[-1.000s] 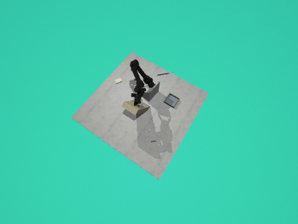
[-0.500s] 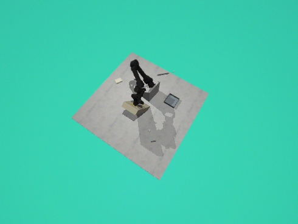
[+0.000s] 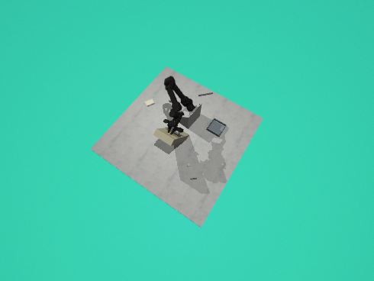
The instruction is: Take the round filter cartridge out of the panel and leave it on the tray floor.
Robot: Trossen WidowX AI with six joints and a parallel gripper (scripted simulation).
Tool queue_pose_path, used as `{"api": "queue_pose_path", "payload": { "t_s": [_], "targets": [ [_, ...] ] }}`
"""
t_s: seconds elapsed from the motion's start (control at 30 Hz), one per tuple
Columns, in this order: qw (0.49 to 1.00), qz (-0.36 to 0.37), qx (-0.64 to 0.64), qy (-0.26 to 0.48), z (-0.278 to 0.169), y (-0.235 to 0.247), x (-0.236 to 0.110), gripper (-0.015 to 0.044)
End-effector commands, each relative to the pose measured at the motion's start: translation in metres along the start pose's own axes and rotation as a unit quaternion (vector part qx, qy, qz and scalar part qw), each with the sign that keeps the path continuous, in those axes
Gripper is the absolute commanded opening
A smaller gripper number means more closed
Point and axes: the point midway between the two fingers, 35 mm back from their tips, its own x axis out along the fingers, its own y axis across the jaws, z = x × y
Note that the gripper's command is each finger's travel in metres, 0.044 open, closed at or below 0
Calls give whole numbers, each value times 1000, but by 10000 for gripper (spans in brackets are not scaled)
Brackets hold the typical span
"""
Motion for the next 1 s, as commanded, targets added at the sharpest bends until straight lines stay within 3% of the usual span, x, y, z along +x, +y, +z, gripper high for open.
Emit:
{"api": "queue_pose_path", "payload": {
  "t_s": [0.0,0.47,0.63,0.97],
  "targets": [
    [998,3,-70,4,-1,-1,6,0],
    [954,4,-300,3,-1,-1,5,0],
    [962,4,-274,4,0,0,2,0],
    [966,8,-257,7,1,2,-50,0]
  ]
}}
